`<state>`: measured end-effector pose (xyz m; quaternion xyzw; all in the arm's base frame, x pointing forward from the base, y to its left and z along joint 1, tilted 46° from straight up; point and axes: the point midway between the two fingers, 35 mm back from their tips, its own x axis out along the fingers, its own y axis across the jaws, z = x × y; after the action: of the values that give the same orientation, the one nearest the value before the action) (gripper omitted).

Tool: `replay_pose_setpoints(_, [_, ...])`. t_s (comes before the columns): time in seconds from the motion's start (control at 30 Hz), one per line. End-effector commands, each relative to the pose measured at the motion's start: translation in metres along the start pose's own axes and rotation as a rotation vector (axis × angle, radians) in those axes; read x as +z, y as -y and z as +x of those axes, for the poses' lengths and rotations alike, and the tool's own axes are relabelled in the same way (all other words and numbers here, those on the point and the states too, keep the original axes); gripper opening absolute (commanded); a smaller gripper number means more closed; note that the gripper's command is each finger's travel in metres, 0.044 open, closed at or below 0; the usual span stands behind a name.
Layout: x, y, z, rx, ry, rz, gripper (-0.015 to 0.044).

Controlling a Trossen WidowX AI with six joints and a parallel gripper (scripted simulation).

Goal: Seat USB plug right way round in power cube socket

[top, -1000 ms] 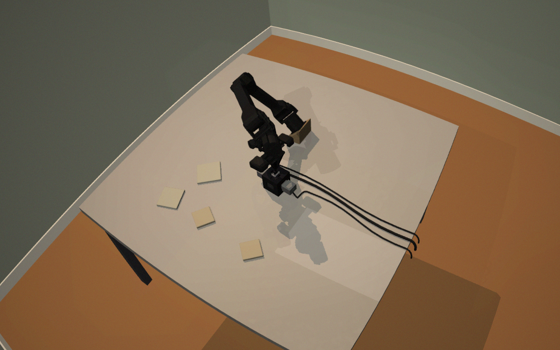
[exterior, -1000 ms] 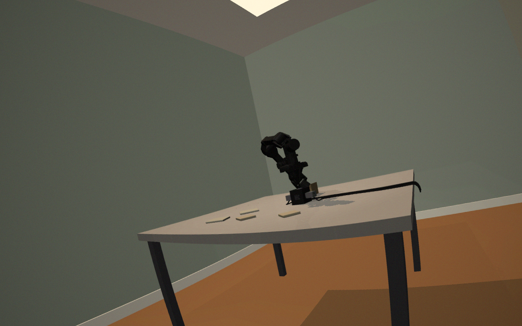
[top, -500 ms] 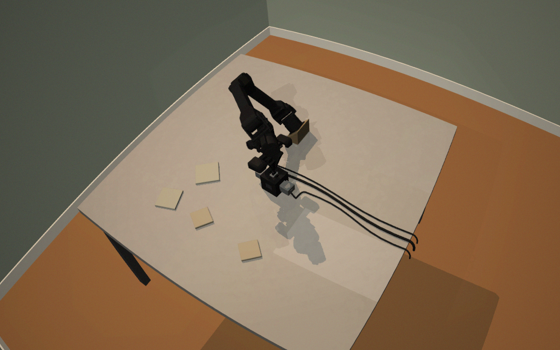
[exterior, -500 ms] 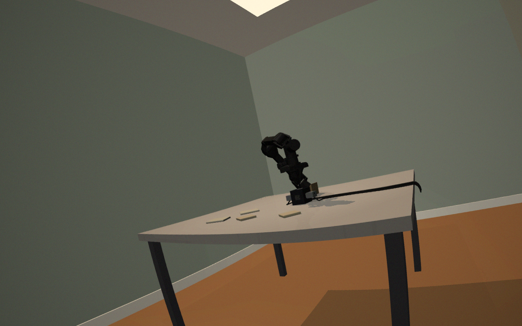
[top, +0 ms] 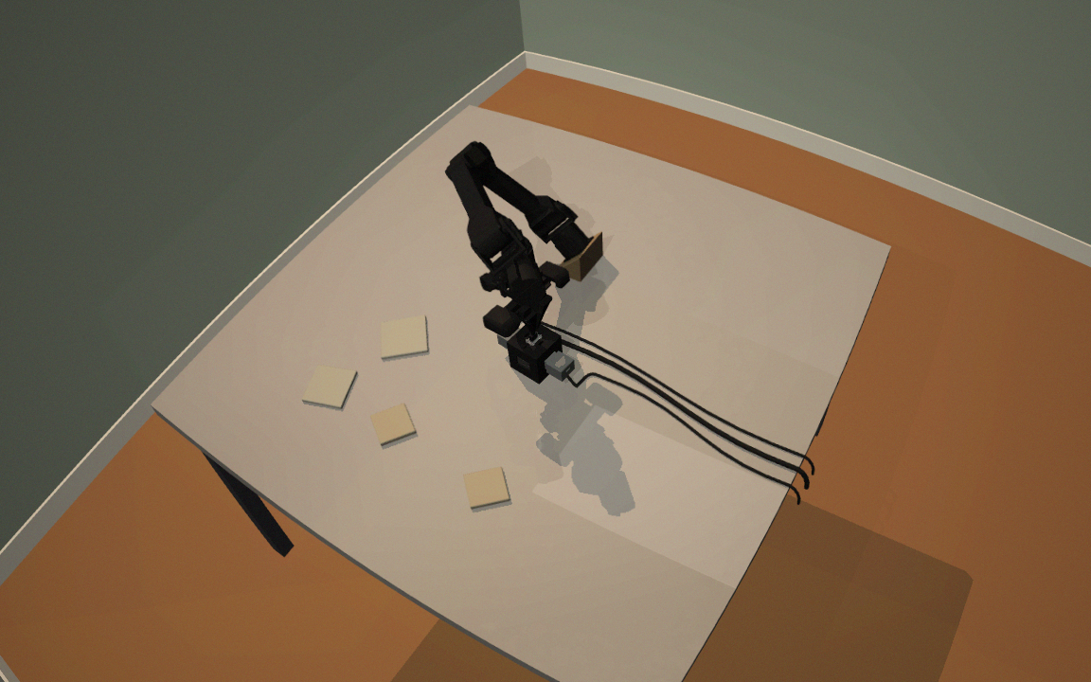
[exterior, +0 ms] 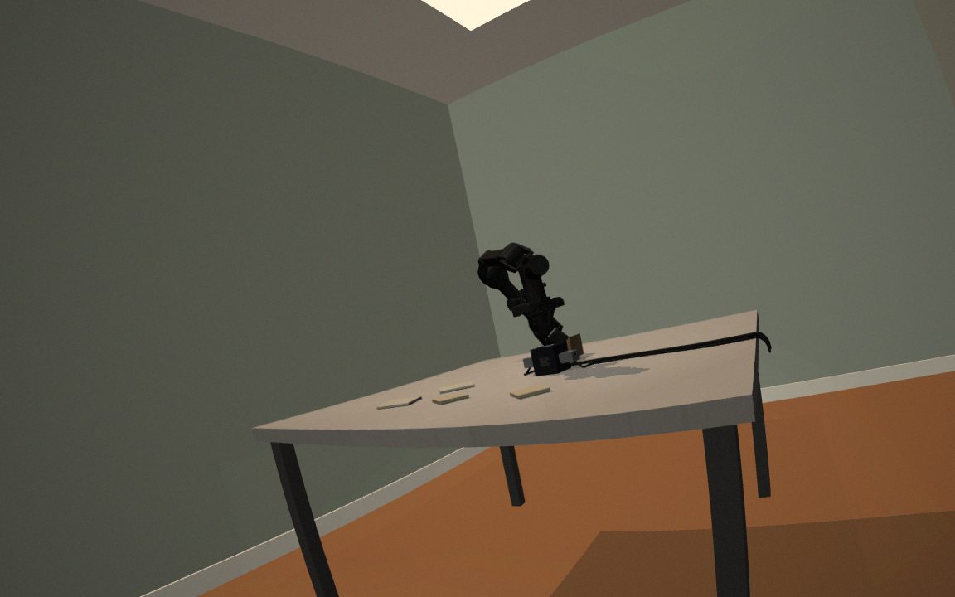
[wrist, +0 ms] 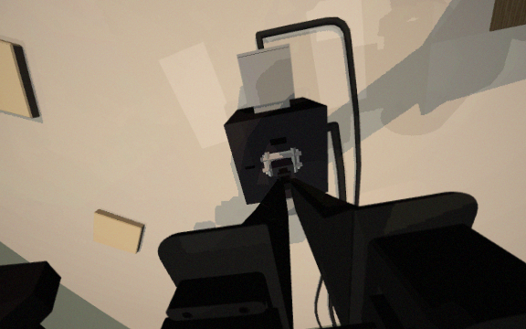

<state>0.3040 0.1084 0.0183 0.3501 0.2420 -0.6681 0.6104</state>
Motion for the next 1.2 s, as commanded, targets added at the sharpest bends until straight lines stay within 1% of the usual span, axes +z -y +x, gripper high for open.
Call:
replay_pose_setpoints(0.0, [0.0012,-0.0003,0.0027,-0.002,0.004,-0.002,0.0000])
replay_pose_setpoints(1.0, [0.0012,-0.0003,0.0027,-0.002,0.004,-0.002,0.0000])
replay_pose_setpoints(1.1, [-0.0006,0.0001,0.0001,0.001,-0.002,0.000,0.0079])
replay_pose_setpoints(1.13, [-0.0006,0.0001,0.0001,0.001,-0.002,0.000,0.0095])
replay_pose_setpoints(1.17, [-0.0006,0.0001,0.0001,0.001,-0.002,0.000,0.0095])
